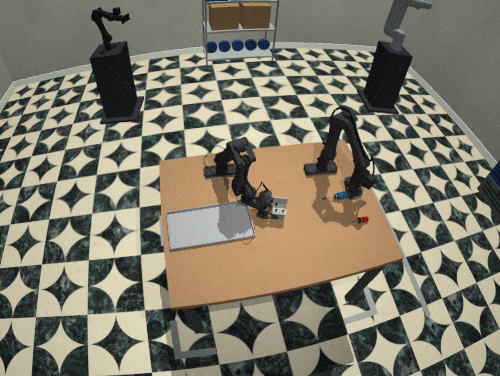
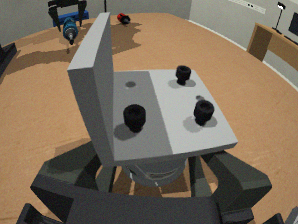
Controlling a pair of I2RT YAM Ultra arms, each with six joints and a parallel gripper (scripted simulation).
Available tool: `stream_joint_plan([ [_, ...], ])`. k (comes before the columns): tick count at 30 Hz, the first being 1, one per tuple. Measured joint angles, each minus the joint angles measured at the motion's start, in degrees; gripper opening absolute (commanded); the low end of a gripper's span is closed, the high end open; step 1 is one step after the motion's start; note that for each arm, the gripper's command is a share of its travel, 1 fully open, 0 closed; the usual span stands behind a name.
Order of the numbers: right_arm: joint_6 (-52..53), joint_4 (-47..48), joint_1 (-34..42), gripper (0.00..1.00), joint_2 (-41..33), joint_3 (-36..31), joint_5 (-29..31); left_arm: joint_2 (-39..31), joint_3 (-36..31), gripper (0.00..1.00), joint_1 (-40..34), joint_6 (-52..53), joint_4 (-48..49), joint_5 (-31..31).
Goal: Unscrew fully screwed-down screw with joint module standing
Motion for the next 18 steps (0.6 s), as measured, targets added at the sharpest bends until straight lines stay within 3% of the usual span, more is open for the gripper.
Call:
stream_joint_plan([
  [18,0.00,0.00,0.00,0.59,0.00,0.00,0.00,-2.97,3.52,0.65,0.00,0.02,-5.11,0.00],
])
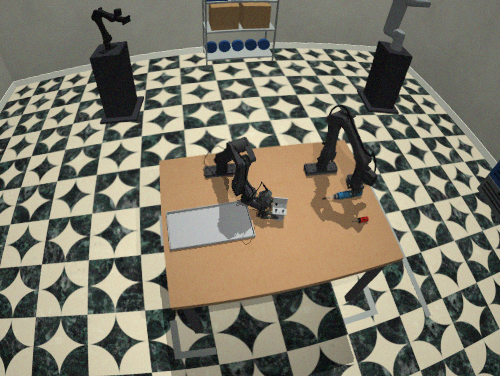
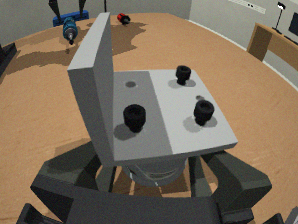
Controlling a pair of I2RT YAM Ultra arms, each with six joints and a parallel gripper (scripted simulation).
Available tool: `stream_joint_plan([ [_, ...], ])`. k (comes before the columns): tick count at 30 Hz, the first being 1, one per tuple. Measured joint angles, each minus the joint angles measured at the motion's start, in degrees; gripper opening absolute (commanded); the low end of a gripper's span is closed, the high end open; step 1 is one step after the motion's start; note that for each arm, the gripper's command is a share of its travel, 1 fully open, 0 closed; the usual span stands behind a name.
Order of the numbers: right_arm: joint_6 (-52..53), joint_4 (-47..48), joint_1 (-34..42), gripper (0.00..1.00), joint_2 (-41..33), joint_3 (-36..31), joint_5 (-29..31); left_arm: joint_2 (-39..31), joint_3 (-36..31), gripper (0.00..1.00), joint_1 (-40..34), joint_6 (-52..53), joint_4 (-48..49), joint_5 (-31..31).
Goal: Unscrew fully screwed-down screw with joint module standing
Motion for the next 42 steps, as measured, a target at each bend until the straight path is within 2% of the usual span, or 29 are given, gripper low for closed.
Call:
stream_joint_plan([
  [14,0.00,0.00,0.00,0.59,0.00,0.00,0.00,-2.23,3.98,0.65,0.00,0.00,-5.77,0.00],
  [33,0.00,0.00,0.00,0.59,0.00,0.00,0.00,-2.84,5.57,0.65,0.00,0.00,-9.33,0.00],
  [34,0.00,0.00,0.00,0.68,0.00,0.00,0.00,-2.84,5.57,0.65,0.00,0.00,-9.42,0.00],
  [42,0.02,-0.02,0.02,0.68,0.00,0.00,0.00,-2.84,5.57,0.65,0.00,0.00,-9.60,0.00],
])
